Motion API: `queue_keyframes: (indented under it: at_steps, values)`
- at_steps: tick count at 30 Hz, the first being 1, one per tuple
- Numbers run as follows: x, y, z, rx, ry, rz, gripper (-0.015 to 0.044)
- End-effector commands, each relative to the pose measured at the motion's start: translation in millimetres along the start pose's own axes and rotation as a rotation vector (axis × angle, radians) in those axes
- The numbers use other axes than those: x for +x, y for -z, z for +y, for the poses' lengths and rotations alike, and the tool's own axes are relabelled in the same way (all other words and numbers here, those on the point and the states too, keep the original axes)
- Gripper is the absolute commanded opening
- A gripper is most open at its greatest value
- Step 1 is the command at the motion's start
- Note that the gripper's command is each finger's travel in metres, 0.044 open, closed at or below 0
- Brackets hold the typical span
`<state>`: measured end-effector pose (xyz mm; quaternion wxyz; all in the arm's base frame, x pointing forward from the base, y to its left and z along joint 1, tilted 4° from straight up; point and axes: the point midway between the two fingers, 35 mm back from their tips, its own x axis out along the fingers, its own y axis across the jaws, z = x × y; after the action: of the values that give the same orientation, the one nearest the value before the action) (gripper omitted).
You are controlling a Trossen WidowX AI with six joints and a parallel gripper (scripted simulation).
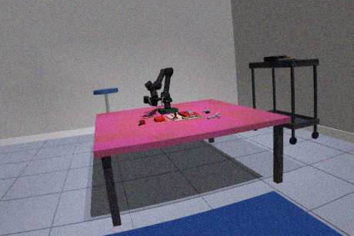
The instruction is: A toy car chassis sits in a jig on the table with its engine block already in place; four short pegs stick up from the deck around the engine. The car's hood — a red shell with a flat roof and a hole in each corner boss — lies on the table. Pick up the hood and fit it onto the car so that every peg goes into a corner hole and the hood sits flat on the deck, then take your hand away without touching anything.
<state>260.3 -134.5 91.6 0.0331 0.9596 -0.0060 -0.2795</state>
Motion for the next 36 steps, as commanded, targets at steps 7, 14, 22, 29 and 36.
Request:
queue_keyframes:
  at_steps: [7,14,22,29,36]
  values:
    - [7,1,4,-0.171,0.015,-0.063,0.0387]
    - [26,8,9,-0.672,0.125,-0.207,0.0440]
    - [47,13,5,-1.263,0.371,-0.304,0.0440]
    - [60,18,3,-1.773,0.654,-0.318,0.0440]
    - [70,22,1,-2.257,1.018,-0.219,0.0440]
